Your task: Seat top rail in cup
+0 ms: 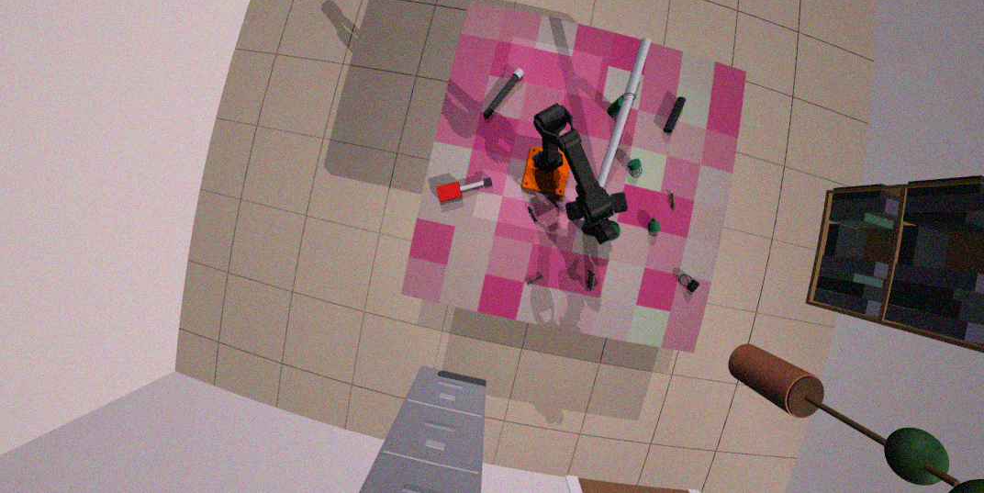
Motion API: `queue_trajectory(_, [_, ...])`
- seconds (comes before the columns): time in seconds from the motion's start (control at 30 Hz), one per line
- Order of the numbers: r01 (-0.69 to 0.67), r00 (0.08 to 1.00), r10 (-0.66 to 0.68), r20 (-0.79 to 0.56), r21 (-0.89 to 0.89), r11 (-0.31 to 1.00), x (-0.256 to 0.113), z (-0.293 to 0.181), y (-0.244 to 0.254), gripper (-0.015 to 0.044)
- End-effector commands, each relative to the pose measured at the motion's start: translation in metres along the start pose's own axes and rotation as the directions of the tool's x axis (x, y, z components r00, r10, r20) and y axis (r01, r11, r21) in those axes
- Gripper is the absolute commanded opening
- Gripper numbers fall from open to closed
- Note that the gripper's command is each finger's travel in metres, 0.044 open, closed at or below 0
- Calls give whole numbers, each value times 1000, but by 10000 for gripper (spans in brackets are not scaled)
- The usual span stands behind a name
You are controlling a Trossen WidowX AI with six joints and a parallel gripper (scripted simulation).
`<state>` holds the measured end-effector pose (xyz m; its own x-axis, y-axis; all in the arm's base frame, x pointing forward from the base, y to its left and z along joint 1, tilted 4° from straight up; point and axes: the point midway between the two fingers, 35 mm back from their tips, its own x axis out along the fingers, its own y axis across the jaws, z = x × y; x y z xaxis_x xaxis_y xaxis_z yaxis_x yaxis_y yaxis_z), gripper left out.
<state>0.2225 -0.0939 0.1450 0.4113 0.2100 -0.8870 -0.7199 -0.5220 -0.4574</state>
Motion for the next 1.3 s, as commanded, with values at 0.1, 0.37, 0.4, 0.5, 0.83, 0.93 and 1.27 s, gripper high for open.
queue_trajectory(0.1, [-5, 1000, 5, 3, 6, 1000, 12, 1, 1, 440])
queue_trajectory(0.37, [-4, 1000, 4, 3, 6, 1000, 25, 1, 1, 440])
queue_trajectory(0.4, [-4, 1000, 4, 3, 6, 1000, 27, 1, 1, 440])
queue_trajectory(0.5, [-4, 1000, 4, 3, 6, 1000, 31, 1, 1, 440])
queue_trajectory(0.83, [-2, 1000, 2, 3, 7, 1000, 47, 3, 1, 440])
queue_trajectory(0.93, [-2, 1000, 2, 3, 7, 1000, 48, 3, 1, 387])
queue_trajectory(1.27, [-2, 1000, 2, 3, 7, 1000, 48, 3, 1, 125])
